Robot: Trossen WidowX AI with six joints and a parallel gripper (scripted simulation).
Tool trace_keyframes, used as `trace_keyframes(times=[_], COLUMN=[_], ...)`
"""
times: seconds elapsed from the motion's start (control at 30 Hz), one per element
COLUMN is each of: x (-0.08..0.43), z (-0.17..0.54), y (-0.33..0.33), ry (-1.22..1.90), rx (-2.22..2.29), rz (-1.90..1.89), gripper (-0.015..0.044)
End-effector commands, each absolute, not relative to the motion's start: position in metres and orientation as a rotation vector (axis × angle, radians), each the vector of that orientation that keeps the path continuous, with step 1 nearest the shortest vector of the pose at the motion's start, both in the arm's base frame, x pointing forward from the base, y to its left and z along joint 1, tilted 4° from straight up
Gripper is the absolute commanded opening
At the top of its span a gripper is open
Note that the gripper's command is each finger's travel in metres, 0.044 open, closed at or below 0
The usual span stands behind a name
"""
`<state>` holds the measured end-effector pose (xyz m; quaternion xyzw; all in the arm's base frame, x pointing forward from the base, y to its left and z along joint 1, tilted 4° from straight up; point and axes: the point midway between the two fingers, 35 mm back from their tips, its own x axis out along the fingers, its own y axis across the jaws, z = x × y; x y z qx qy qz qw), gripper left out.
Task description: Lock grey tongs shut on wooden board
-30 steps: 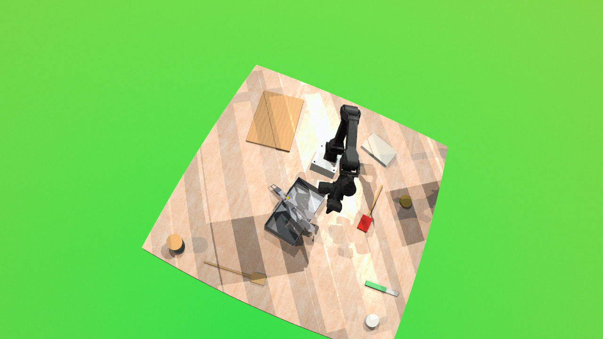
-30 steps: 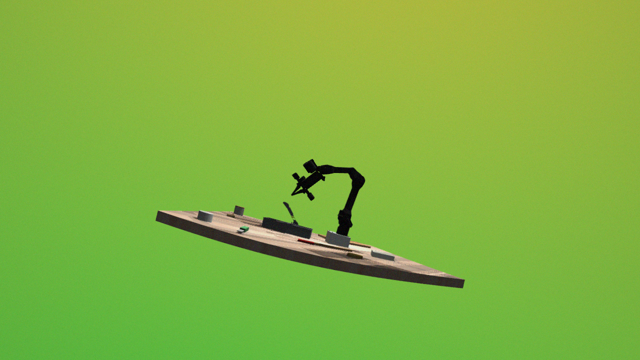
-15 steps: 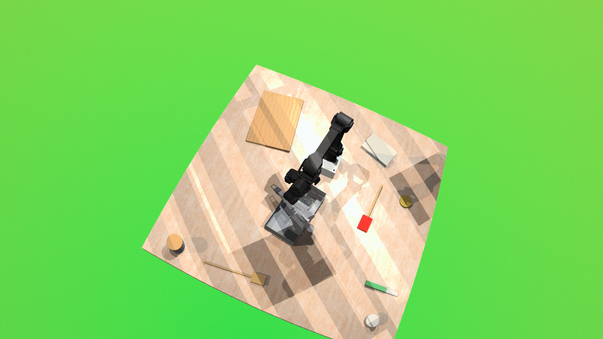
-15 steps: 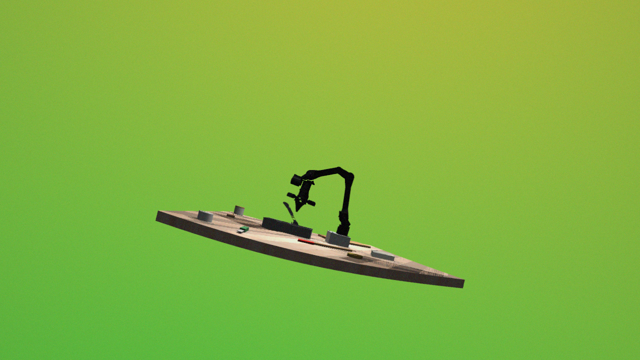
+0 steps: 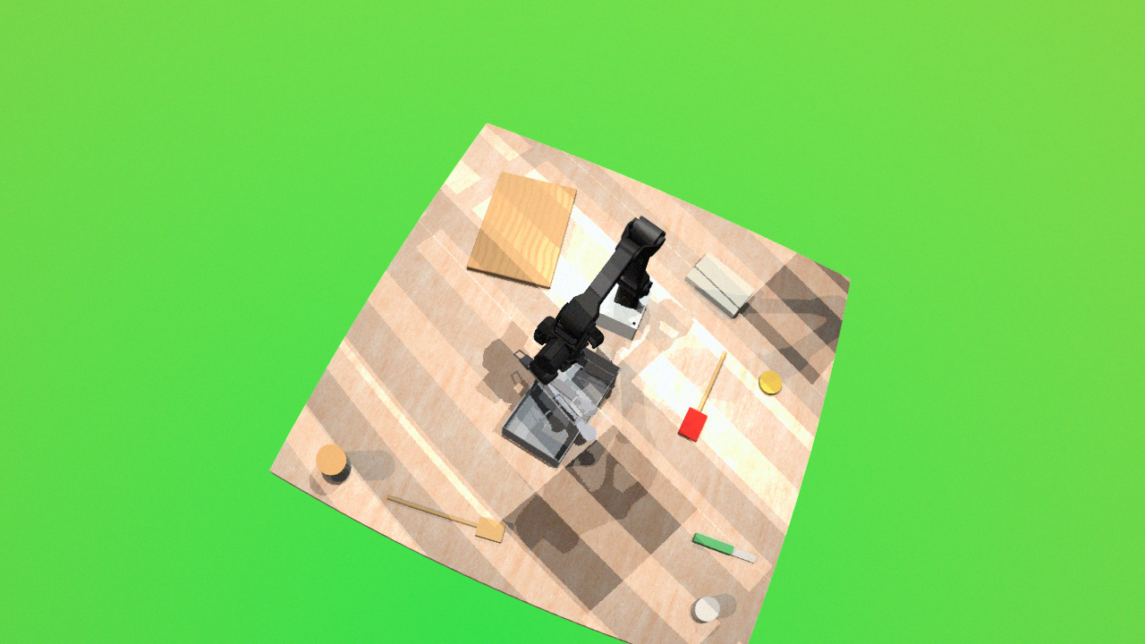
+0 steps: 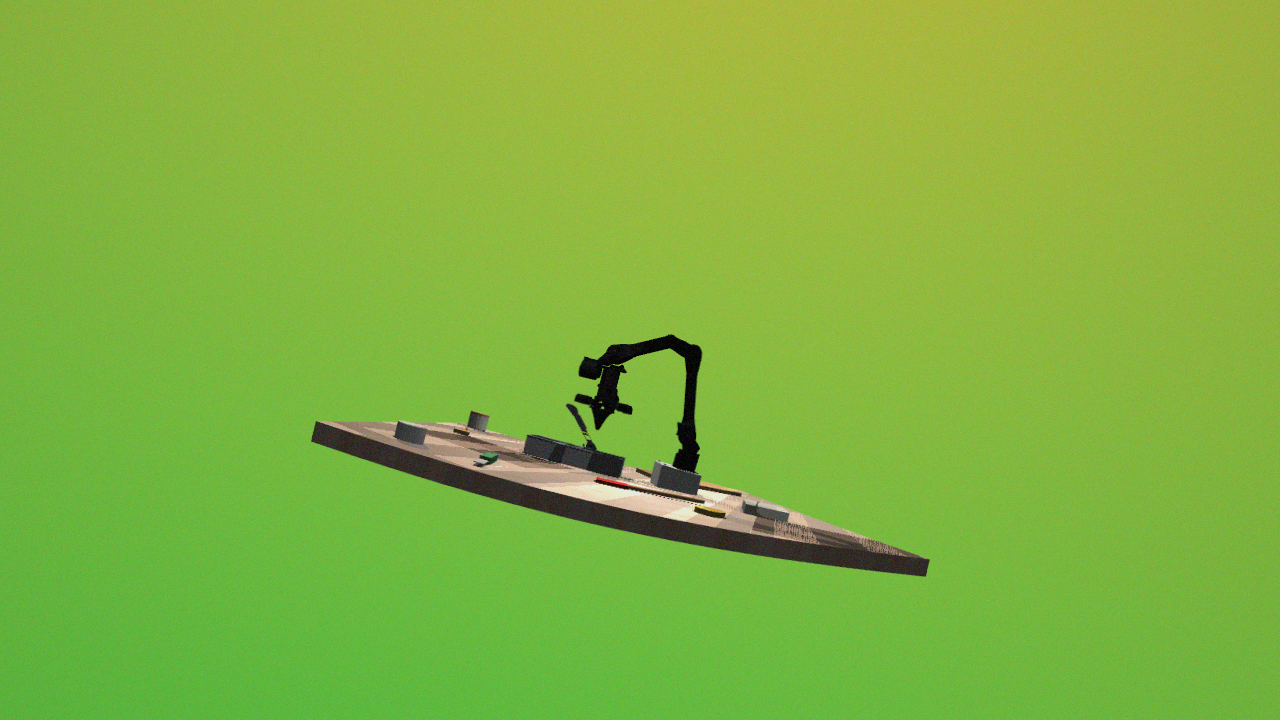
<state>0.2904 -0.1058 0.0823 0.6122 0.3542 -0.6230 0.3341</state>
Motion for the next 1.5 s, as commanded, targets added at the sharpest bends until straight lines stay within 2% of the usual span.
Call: trace_keyframes(times=[0.0,1.47], x=[0.291,0.293], z=[0.078,0.024], y=[-0.106,-0.106], ry=[0.923,0.923], rx=[1.606,1.606], rz=[-1.627,-1.627], gripper=[-0.015,-0.015])
